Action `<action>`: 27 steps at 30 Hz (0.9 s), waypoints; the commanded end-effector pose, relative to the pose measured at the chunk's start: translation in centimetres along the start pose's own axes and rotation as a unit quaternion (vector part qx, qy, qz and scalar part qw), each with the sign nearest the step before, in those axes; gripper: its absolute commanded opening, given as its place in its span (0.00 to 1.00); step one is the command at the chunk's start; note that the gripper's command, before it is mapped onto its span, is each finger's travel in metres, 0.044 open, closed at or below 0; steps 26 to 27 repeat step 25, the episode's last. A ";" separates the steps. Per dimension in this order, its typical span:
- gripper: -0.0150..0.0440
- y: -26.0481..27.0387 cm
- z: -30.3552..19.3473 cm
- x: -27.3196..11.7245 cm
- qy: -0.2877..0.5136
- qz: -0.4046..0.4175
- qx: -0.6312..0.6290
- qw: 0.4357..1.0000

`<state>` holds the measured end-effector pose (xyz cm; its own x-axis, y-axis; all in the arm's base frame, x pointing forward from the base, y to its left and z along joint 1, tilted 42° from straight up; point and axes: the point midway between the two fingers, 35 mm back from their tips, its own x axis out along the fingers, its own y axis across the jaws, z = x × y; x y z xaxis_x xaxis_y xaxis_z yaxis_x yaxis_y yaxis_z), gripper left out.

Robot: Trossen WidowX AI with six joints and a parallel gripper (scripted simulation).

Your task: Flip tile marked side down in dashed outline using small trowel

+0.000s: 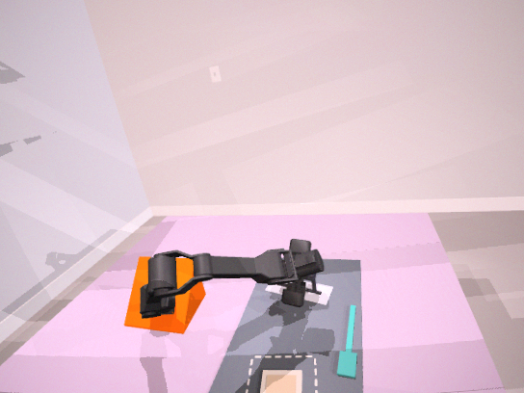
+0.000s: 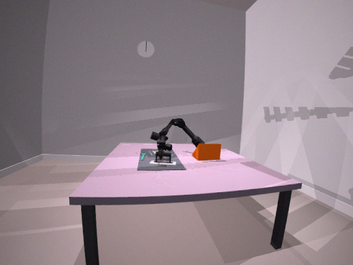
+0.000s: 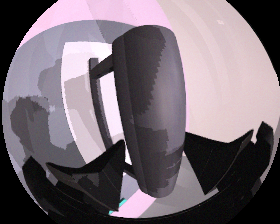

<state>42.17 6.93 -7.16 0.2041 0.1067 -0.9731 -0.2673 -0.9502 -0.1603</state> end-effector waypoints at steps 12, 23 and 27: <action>0.76 -0.1 -0.1 -3.5 0.000 -0.001 -0.001 1.000; 0.76 -2.7 1.9 -9.5 0.000 0.000 0.001 1.000; 0.76 -4.5 3.7 -12.3 0.001 -0.001 0.002 1.000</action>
